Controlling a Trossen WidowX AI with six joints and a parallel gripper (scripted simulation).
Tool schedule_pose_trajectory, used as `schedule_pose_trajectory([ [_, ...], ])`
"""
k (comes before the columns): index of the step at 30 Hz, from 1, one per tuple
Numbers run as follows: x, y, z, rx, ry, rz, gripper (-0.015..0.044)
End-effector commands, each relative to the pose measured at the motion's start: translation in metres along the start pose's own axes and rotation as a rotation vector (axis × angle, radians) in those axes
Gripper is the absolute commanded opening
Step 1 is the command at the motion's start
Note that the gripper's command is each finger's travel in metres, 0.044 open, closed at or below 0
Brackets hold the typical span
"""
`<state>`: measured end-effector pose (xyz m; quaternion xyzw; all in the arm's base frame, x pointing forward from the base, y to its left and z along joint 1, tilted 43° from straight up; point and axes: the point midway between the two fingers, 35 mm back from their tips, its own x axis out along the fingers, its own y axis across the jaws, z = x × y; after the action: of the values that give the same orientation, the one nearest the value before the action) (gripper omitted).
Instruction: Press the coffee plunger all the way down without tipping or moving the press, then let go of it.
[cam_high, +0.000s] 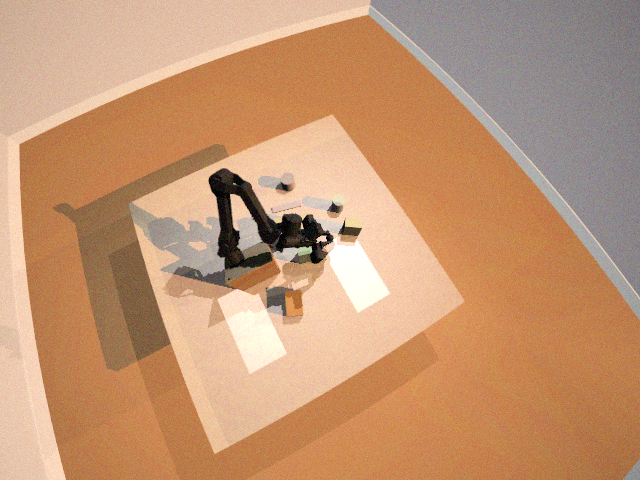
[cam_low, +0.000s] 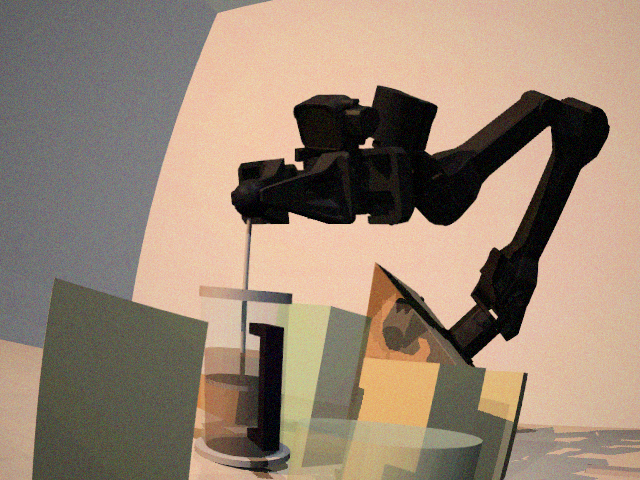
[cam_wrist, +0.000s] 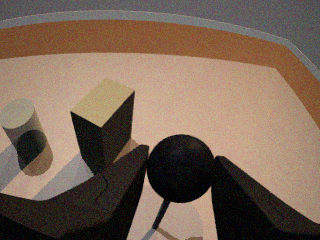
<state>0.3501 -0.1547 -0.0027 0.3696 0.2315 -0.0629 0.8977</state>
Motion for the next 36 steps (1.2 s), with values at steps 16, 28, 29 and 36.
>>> schedule_pose_trajectory([
  [16,0.021,0.0,-0.034,0.037,0.08,0.005,0.0126],
  [28,0.025,0.0,-0.031,0.036,0.08,0.005,0.0126],
  [29,0.025,0.0,-0.031,0.036,0.08,0.005,0.0126],
  [36,0.027,-0.001,-0.029,0.036,0.08,0.006,0.0126],
])
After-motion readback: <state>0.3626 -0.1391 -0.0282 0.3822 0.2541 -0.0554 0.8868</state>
